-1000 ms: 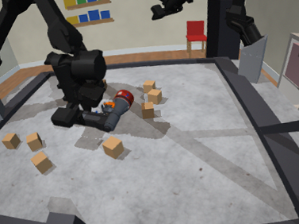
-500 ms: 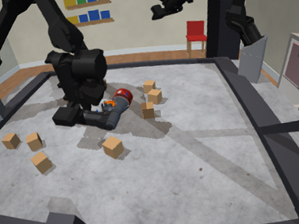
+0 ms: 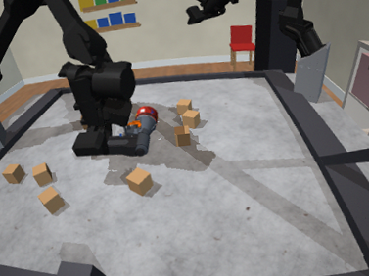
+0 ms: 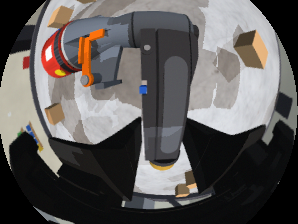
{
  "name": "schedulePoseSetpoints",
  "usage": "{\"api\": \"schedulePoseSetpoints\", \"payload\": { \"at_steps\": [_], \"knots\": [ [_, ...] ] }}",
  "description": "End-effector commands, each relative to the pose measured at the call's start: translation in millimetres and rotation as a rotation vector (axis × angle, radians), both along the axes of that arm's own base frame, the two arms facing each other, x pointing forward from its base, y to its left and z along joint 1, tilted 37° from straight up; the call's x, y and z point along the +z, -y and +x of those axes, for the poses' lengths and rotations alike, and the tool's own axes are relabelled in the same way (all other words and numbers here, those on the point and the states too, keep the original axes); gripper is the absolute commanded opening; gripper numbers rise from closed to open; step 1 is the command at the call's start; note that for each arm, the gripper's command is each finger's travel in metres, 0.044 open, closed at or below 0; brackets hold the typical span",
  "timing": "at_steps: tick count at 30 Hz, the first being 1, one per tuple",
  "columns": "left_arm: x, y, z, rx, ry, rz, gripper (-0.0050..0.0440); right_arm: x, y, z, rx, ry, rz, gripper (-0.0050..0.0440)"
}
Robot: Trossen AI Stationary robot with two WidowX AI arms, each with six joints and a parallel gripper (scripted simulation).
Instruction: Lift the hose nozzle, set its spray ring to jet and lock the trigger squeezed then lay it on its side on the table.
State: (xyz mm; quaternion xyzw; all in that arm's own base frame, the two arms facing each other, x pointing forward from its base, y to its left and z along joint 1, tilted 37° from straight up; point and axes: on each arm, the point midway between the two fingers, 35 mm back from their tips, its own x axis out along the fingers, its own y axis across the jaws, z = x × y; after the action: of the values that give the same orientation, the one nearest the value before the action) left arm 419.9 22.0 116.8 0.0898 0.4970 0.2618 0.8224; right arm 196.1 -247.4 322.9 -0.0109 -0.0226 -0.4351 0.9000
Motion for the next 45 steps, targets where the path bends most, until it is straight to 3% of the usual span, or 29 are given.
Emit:
{"api": "schedulePoseSetpoints", "payload": {
  "at_steps": [1, 23, 45],
  "knots": [
    [12.7, 0.9, 4.3, 0.049, 0.057, -0.028, 0.0169, 9.3, -2.2, -2.0, -0.001, 0.018, -0.018, 0.0406],
    [13.8, 1.4, 6.4, 0.203, 0.14, -0.111, 0.0169, 9.3, -2.2, -2.0, -0.001, 0.018, -0.018, 0.0406],
    [15.5, 2.4, 10.0, 0.497, 0.292, -0.271, 0.0169, 9.3, -2.2, -2.0, -0.001, 0.018, -0.018, 0.0406]
  ]
}}
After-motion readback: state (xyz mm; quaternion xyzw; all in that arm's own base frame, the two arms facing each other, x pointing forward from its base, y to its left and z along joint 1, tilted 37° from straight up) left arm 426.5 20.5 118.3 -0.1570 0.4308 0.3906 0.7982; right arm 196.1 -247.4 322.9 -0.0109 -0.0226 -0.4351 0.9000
